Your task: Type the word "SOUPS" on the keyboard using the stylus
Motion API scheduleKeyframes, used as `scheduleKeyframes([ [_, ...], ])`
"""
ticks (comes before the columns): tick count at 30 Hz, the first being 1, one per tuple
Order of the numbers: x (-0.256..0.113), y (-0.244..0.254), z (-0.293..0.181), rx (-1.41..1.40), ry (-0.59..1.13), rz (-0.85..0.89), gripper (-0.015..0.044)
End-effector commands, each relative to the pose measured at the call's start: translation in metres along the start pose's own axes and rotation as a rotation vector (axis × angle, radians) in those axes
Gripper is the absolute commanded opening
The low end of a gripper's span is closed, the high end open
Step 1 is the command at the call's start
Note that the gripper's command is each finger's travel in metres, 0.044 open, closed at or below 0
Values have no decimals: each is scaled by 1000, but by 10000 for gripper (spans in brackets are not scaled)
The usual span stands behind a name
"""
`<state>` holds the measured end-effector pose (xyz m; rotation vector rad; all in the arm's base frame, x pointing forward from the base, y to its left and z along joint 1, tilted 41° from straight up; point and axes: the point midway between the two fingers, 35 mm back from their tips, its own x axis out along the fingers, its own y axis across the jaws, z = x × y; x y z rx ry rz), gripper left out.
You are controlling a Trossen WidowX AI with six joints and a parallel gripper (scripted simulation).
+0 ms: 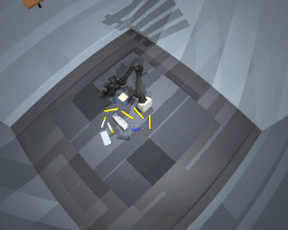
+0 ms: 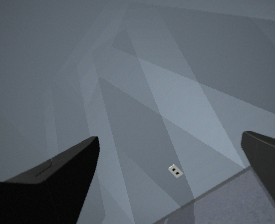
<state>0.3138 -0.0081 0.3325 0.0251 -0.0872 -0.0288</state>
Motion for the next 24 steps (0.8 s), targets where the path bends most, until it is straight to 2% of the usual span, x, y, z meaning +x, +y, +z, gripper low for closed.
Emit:
scheduleKeyframes([
  [1,2,0,-2,2,11,-4,414],
  [9,43,-20,-118,47,473,-183,204],
  [17,34,-41,-245,-32,964,-415,0],
  [24,-8,-60,-329,-223,1347,-613,0],
])
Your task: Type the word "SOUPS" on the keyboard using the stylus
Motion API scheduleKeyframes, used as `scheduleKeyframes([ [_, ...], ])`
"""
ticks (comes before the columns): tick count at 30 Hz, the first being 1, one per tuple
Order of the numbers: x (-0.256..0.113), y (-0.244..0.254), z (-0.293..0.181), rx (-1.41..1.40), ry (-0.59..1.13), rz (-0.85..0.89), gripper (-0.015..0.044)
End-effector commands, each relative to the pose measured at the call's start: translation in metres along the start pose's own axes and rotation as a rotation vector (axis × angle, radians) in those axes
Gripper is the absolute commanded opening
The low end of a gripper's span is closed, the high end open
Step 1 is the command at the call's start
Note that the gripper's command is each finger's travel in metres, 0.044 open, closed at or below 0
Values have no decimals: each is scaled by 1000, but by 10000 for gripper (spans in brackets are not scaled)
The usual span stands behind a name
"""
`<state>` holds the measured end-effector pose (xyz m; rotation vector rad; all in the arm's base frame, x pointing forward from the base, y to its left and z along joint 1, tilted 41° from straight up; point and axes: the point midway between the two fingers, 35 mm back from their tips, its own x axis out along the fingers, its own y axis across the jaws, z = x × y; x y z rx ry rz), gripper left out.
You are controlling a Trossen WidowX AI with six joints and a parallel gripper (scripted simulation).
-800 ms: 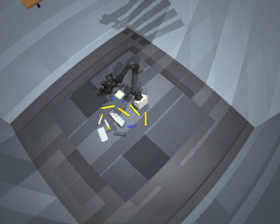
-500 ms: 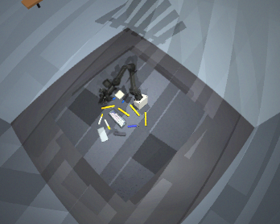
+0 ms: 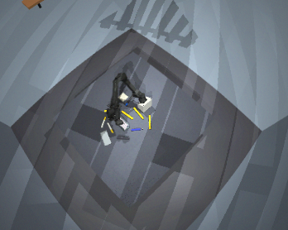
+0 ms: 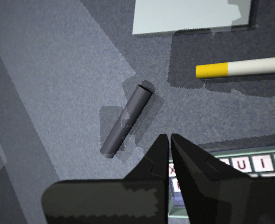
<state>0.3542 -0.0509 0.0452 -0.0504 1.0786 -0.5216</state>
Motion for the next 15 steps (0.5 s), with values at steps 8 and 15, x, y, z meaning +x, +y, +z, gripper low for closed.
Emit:
scheduleKeyframes([
  [8,63,-15,-90,-241,405,-370,0],
  [15,63,-15,-90,-241,405,-370,0],
])
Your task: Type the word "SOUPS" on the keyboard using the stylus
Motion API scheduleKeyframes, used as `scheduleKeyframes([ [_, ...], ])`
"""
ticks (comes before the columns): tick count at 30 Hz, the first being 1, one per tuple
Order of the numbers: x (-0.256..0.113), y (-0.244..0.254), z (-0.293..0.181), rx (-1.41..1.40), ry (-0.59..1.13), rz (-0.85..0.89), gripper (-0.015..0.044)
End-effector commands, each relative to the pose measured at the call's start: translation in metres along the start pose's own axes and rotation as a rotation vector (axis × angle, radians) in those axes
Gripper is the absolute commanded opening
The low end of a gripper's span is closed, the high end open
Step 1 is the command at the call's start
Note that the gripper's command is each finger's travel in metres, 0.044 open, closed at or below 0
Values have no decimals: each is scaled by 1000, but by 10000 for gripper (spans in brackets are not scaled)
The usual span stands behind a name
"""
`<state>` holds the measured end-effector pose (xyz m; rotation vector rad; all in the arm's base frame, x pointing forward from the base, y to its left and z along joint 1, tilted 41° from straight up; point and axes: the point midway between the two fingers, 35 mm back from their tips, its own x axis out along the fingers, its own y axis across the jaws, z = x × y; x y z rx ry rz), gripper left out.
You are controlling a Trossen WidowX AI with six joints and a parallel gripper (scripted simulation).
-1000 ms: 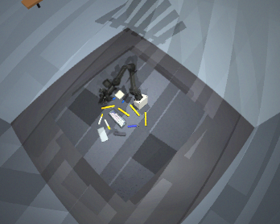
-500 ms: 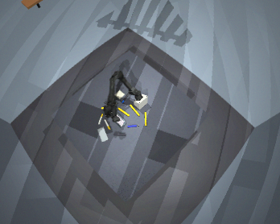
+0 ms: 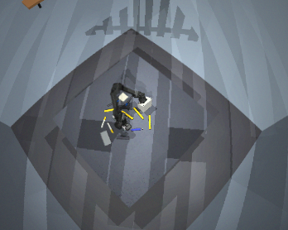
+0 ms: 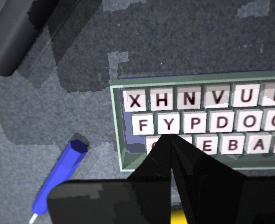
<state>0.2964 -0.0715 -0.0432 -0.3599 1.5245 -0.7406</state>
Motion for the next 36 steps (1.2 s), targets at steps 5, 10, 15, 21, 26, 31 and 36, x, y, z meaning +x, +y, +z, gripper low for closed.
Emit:
scheduleKeyframes([
  [5,3,1,-1,-7,13,-17,0],
  [10,2,-56,0,-8,13,-19,0],
  [15,2,-68,-1,-8,14,-21,0],
  [21,2,-68,-1,-8,14,-21,0],
  [26,2,-68,-1,-8,14,-21,0],
  [31,1,-112,1,0,16,-23,0],
  [36,0,-136,0,-8,13,-25,0],
])
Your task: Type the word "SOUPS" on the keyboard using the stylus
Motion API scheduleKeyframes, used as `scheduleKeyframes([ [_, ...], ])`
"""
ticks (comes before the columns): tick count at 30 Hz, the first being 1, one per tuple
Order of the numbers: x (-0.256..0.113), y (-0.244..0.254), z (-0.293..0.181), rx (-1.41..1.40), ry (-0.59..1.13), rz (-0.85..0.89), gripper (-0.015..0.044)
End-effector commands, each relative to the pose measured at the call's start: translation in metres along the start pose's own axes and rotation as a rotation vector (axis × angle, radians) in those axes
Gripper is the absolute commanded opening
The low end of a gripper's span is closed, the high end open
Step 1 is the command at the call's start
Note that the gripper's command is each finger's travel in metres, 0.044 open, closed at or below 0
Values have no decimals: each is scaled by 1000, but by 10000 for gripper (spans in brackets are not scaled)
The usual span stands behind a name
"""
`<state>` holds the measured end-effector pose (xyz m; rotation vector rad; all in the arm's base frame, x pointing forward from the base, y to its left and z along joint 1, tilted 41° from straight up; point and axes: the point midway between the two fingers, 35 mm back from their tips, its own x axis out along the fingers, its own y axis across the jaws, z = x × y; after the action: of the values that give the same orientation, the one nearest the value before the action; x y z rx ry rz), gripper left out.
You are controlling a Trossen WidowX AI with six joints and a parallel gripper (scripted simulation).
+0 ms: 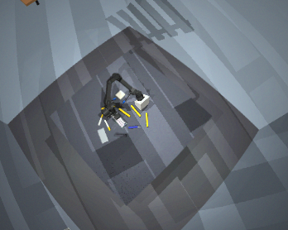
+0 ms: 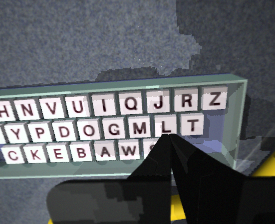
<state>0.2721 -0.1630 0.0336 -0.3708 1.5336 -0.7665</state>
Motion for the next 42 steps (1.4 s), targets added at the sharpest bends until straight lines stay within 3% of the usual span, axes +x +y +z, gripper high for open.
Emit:
scheduleKeyframes([
  [1,-1,-14,-1,-13,-1,-1,0],
  [28,-1,14,-34,-14,1,0,0],
  [35,-1,92,-35,-14,1,6,0],
  [42,-1,94,-35,-14,1,5,0],
])
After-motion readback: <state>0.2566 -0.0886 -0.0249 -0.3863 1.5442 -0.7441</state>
